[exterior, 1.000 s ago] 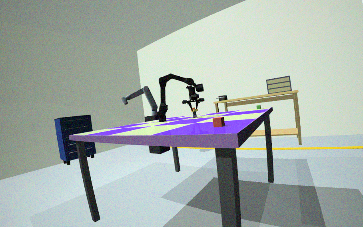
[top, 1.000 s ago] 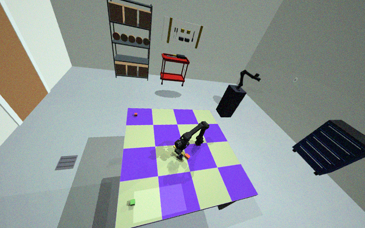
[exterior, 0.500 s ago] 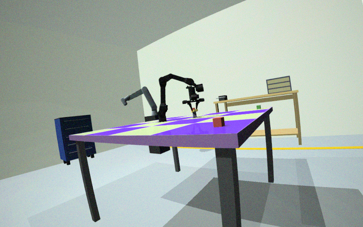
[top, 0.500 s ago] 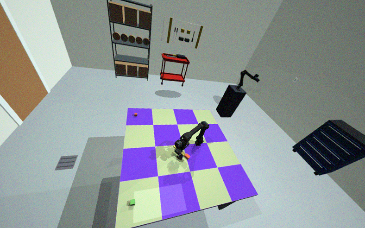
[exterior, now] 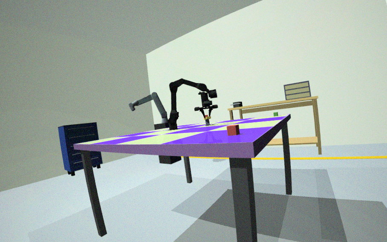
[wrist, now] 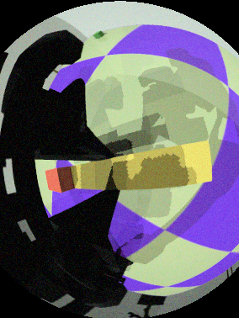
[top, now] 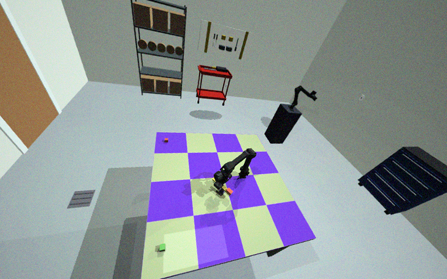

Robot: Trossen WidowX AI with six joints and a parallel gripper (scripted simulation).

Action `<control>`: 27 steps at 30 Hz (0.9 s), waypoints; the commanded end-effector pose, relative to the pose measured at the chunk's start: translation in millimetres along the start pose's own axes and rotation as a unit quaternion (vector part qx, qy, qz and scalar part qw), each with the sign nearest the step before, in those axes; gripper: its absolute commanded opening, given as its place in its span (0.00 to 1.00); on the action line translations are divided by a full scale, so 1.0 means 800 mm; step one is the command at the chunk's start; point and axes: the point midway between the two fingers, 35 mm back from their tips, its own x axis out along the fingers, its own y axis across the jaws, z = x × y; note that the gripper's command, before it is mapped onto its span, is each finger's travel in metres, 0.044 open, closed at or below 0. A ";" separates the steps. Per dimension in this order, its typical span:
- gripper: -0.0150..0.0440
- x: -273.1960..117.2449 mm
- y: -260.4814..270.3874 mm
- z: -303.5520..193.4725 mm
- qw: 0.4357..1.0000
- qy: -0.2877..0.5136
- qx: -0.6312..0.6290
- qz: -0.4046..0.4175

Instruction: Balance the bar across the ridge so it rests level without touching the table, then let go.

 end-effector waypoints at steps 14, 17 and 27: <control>0.25 0.002 0.000 0.000 1.000 0.001 0.002 0.001; 0.25 0.002 0.000 0.000 1.000 0.001 0.002 0.001; 0.25 0.003 0.000 0.000 1.000 0.001 0.002 0.001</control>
